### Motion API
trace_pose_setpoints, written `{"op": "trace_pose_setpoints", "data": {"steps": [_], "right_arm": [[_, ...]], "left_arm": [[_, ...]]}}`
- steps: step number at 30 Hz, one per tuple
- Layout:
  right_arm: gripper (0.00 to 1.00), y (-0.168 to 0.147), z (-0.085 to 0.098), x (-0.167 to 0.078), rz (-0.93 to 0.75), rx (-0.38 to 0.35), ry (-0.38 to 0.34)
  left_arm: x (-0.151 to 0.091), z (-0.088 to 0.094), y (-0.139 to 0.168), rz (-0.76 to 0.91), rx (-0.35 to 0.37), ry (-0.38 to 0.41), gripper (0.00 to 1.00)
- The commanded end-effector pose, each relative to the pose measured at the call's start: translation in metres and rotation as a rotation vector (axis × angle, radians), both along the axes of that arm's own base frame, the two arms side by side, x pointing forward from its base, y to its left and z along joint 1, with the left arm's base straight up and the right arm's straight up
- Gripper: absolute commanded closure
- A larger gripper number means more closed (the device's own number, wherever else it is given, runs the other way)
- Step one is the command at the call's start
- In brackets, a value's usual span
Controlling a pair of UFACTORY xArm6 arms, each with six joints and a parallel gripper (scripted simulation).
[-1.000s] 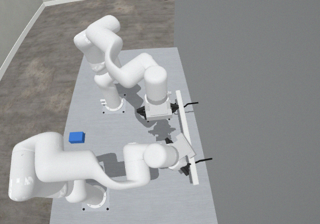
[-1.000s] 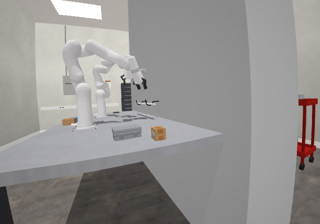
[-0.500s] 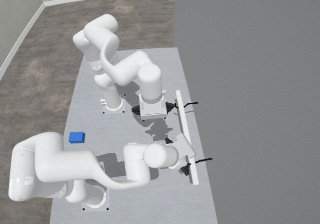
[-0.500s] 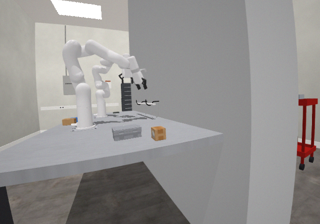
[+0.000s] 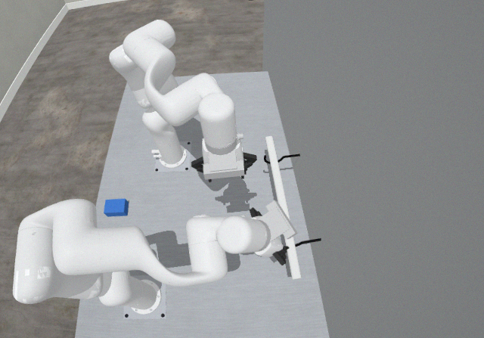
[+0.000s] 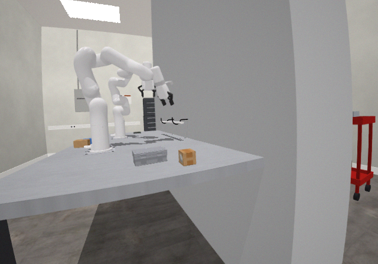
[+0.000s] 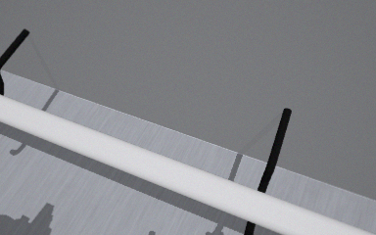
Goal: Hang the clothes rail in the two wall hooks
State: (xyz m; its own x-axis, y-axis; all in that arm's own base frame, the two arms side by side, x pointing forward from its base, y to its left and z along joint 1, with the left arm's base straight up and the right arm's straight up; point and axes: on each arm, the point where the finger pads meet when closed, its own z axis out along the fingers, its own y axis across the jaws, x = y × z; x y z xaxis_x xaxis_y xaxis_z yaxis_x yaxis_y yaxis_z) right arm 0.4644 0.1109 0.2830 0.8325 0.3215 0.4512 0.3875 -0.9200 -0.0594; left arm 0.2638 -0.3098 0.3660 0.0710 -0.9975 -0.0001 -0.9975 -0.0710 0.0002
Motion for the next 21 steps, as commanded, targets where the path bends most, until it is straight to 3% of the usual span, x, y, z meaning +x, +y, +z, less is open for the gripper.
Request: {"op": "trace_pose_setpoints", "data": {"steps": [1,21], "right_arm": [[0.00,0.000,0.002,0.002,-0.007,0.003,-0.007],[0.00,0.000,0.002,0.002,-0.007,0.003,-0.007]], "left_arm": [[-0.006,0.006,-0.002,0.006,-0.007,-0.006,0.00],[-0.032,0.022,-0.004,0.006,-0.007,-0.005,0.00]]}}
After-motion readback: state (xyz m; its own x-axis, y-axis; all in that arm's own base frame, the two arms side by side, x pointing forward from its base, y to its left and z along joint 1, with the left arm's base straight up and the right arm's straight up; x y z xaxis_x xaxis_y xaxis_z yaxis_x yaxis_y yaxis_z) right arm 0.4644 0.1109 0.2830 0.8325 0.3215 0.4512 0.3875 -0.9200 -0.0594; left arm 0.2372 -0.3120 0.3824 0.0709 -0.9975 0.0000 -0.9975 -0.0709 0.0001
